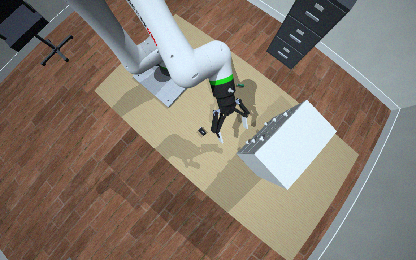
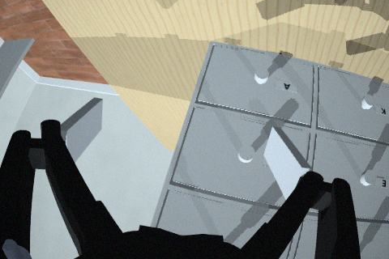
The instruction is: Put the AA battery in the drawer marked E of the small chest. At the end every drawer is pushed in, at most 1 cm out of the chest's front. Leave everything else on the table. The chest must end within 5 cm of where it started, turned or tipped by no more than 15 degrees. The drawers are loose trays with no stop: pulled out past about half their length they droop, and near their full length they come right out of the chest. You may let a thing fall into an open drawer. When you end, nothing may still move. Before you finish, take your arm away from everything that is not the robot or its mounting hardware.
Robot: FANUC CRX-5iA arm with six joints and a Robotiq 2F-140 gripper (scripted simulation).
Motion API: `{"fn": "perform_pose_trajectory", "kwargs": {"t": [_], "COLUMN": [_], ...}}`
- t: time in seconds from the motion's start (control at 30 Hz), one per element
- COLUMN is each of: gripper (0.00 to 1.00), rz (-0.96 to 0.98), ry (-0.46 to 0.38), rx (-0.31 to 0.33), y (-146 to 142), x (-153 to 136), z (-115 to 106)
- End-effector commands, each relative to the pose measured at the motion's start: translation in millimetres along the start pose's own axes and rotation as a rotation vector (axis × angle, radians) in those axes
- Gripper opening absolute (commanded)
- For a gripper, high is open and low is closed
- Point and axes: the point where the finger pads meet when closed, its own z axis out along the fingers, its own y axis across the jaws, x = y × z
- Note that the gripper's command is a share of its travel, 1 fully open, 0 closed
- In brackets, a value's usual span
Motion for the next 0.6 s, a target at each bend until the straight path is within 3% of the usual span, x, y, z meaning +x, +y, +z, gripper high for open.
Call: {"fn": "perform_pose_trajectory", "kwargs": {"t": [0.0,0.17,0.57], "gripper": [1.0,1.0,1.0], "rz": [0.009,0.018,0.019], "ry": [-0.25,-0.397,-0.403], "rx": [-0.124,-0.259,-0.268], "y": [42,72,74], "x": [6,17,18], "z": [-9,-29,-31]}}
